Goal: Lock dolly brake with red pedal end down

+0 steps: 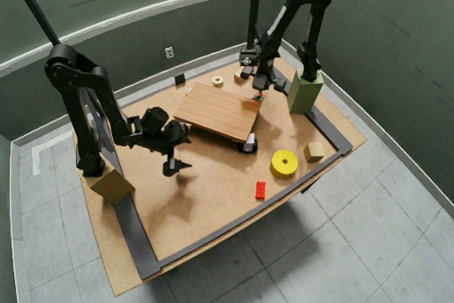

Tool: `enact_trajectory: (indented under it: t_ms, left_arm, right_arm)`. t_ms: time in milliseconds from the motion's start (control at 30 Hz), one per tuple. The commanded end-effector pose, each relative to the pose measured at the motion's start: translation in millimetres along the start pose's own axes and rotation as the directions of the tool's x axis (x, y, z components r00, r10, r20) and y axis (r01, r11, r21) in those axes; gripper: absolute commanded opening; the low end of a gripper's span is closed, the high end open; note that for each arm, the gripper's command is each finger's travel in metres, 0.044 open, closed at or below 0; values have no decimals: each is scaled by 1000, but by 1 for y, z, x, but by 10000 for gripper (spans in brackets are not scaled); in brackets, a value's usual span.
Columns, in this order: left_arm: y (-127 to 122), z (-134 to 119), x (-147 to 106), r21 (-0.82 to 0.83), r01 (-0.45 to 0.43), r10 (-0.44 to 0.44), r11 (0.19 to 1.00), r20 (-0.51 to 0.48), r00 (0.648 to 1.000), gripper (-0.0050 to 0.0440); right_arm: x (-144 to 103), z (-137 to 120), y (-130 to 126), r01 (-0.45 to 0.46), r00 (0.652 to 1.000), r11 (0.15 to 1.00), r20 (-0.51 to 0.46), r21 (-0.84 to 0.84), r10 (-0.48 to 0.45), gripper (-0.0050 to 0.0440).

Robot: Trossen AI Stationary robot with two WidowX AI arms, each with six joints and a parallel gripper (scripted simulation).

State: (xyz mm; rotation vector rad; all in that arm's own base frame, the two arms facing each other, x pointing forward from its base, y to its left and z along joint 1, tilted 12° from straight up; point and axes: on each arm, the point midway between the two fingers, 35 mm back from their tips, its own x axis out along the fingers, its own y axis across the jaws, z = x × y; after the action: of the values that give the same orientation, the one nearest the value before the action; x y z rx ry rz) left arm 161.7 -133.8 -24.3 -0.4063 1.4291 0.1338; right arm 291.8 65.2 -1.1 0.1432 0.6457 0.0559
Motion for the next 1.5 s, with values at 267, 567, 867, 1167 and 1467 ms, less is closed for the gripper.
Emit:
enact_trajectory:
  t_ms: [267, 567, 867, 1167, 1467]
  left_arm:
    - [0, -1, 7, 0, -1, 1, 1000, 0, 1000, -50]
    - [0, -1, 13, 0, 0, 0, 1000, 1, 1000, -50]
    - [0, -1, 14, 0, -1, 1, 1000, 1, 1000, -50]
    - [0, 0, 16, 0, 0, 0, 1000, 1, 1000, -50]
    - [0, 0, 17, 0, 0, 0, 1000, 1, 1000, -50]
  right_arm:
    - [-1, 3, 0, -3, 1000, 1000, 9, -2, 3, 440]
    - [-1, 3, 0, -3, 1000, 1000, 9, -2, 3, 440]
    - [-1, 3, 0, -3, 1000, 1000, 9, -2, 3, 440]
    - [-1, 3, 0, -3, 1000, 1000, 9, -2, 3, 440]
    - [-1, 3, 0, -3, 1000, 1000, 9, -2, 3, 440]
